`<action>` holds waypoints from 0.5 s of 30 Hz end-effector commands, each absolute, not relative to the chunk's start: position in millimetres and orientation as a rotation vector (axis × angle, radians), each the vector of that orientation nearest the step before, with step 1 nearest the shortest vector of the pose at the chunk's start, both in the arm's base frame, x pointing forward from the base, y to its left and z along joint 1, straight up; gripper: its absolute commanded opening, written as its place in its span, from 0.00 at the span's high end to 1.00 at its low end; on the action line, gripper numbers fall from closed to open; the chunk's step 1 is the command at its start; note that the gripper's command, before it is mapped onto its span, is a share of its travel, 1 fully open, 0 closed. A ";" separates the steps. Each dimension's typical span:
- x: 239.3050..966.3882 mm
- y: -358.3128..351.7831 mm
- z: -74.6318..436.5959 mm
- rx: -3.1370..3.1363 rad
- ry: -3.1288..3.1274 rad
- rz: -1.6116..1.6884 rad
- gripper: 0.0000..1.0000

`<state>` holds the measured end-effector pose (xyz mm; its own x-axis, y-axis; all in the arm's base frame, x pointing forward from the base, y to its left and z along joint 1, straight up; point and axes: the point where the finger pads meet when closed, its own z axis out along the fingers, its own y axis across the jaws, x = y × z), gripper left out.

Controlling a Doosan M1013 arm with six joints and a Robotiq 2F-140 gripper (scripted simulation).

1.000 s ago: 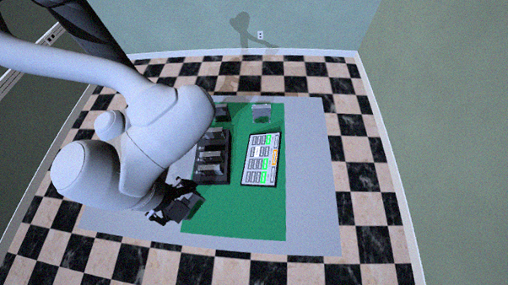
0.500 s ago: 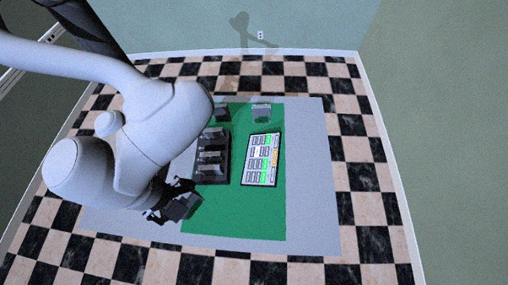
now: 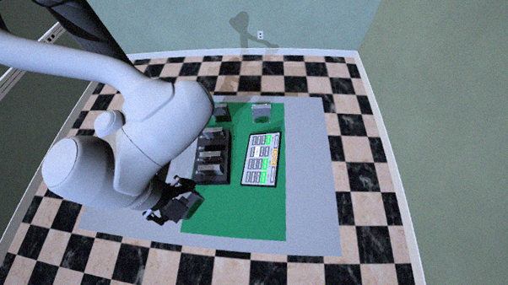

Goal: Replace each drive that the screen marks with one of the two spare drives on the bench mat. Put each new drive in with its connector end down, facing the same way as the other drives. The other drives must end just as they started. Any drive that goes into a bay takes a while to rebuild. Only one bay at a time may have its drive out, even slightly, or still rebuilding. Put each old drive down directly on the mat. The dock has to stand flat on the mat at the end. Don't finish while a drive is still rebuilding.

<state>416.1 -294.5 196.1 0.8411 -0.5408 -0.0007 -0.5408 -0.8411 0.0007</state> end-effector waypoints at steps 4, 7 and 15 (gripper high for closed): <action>417.0 -292.9 196.6 3.012 -0.893 0.000 0.90; 417.2 -292.4 196.6 3.011 -0.895 0.000 0.90; 419.8 -285.5 196.7 3.002 -0.925 0.000 0.90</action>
